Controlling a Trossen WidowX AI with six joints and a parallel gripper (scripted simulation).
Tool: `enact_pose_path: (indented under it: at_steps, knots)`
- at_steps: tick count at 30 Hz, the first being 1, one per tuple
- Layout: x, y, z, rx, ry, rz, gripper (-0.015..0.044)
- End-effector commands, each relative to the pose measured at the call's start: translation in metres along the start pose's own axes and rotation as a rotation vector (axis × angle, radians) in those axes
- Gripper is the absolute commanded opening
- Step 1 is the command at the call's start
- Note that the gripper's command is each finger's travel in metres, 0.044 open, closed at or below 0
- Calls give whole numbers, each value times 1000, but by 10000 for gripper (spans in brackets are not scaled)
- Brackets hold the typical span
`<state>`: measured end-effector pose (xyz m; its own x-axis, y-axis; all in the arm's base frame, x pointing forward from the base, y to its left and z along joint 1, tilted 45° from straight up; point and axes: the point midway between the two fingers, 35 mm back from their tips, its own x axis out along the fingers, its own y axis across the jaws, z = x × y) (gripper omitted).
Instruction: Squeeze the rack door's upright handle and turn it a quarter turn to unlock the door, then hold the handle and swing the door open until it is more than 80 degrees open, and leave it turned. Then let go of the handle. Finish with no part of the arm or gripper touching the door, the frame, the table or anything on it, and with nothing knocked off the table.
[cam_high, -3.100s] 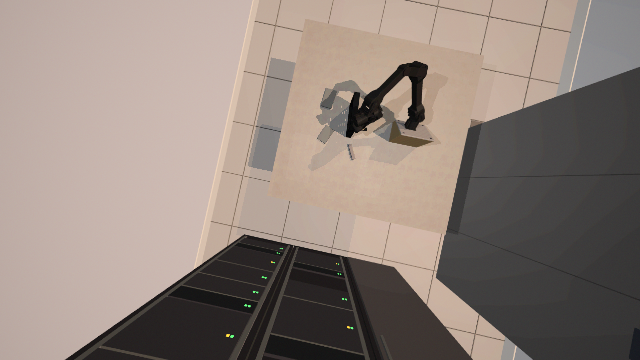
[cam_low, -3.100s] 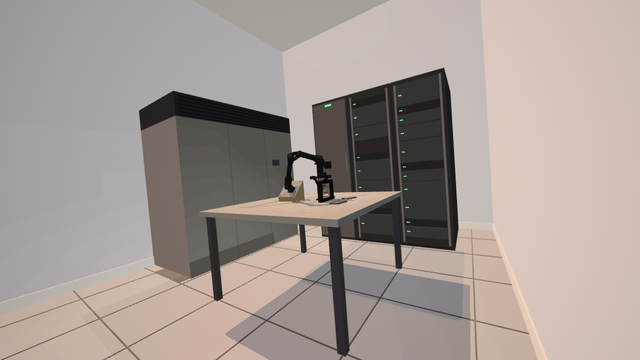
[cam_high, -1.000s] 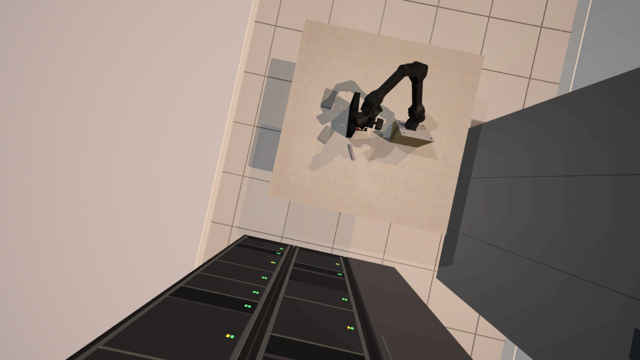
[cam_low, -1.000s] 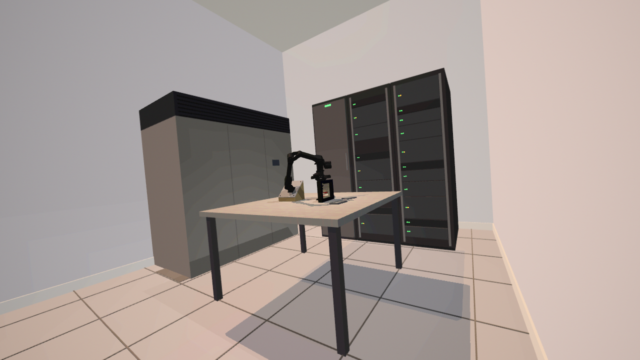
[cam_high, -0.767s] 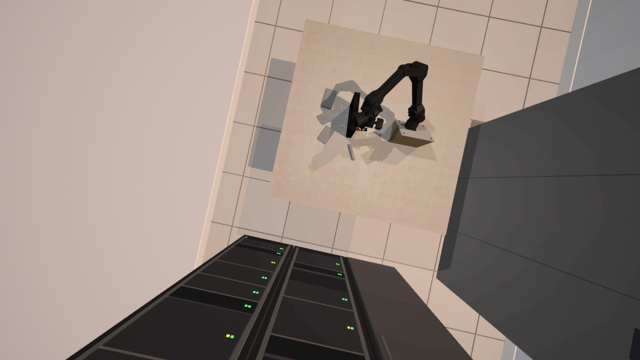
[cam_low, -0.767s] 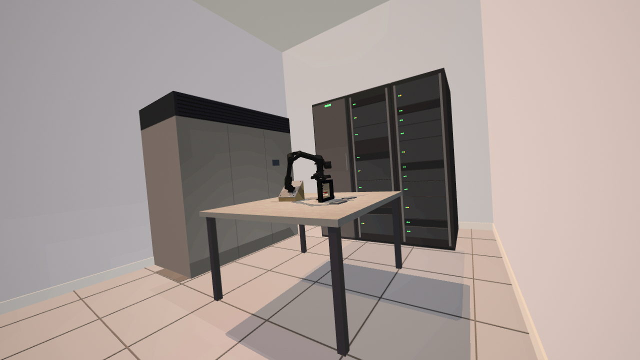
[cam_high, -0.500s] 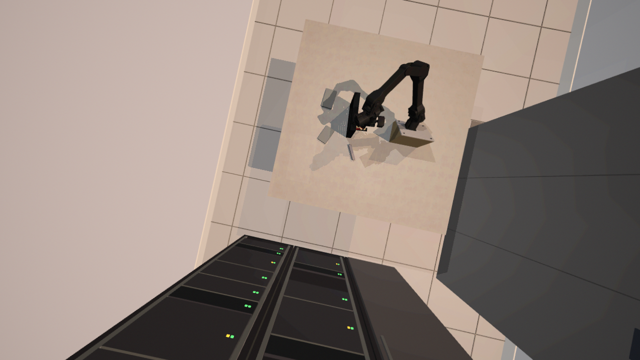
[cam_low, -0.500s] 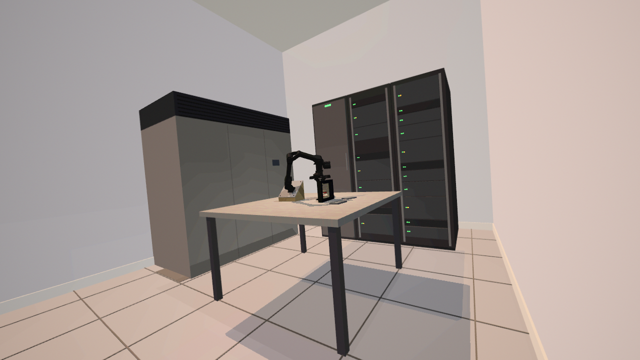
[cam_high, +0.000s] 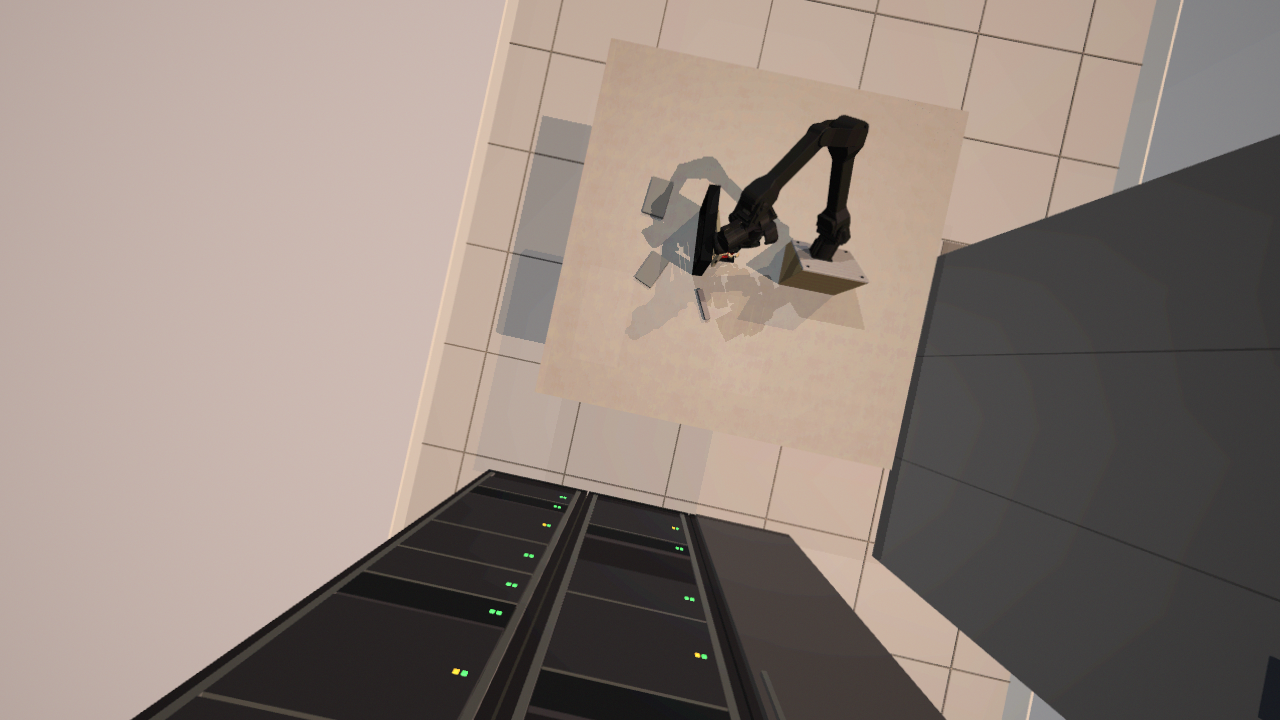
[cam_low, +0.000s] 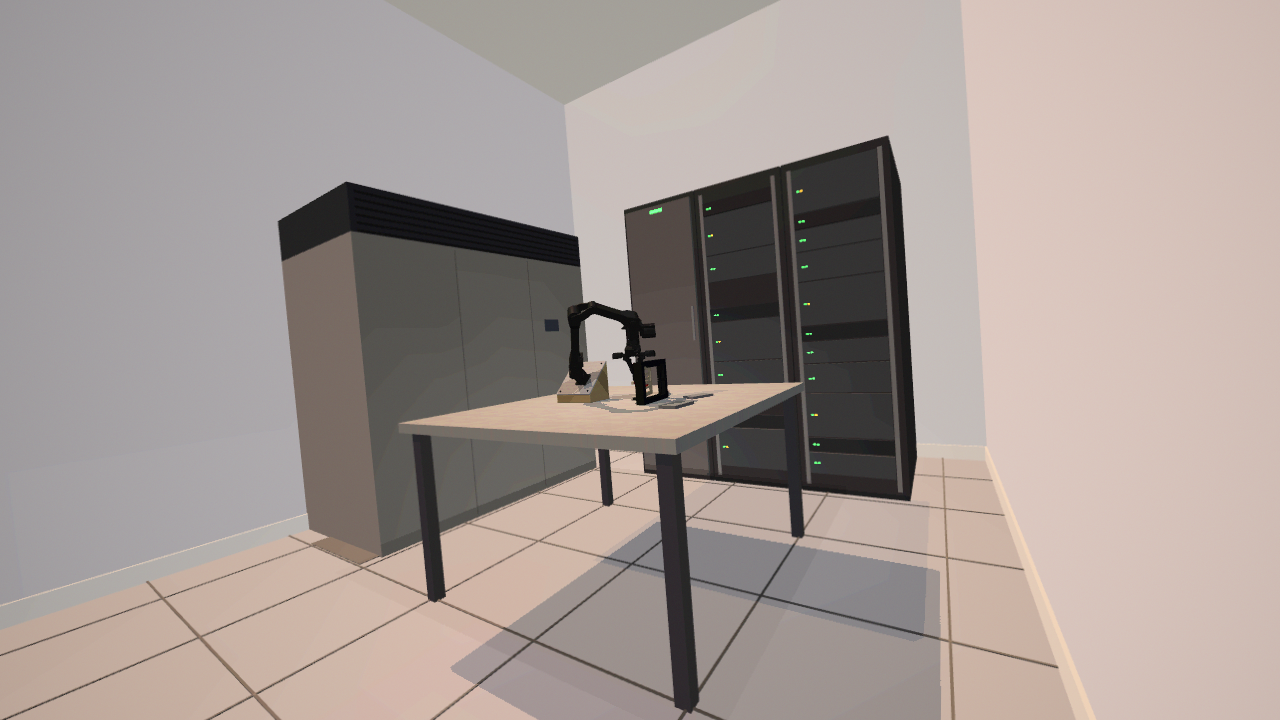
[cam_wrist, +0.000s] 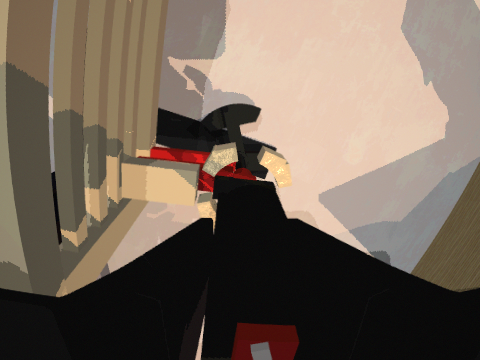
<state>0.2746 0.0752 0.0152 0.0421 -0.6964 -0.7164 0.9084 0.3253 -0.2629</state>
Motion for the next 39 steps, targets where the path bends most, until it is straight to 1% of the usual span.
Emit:
enact_pose_path:
  at_steps: [1, 20, 39]
  knots:
    - [-1, -8, 3, -96, 0, 6, 11]
    - [0, -50, 22, -420, -1, 4, 11]
    - [0, -84, 51, -713, -3, 2, 11]
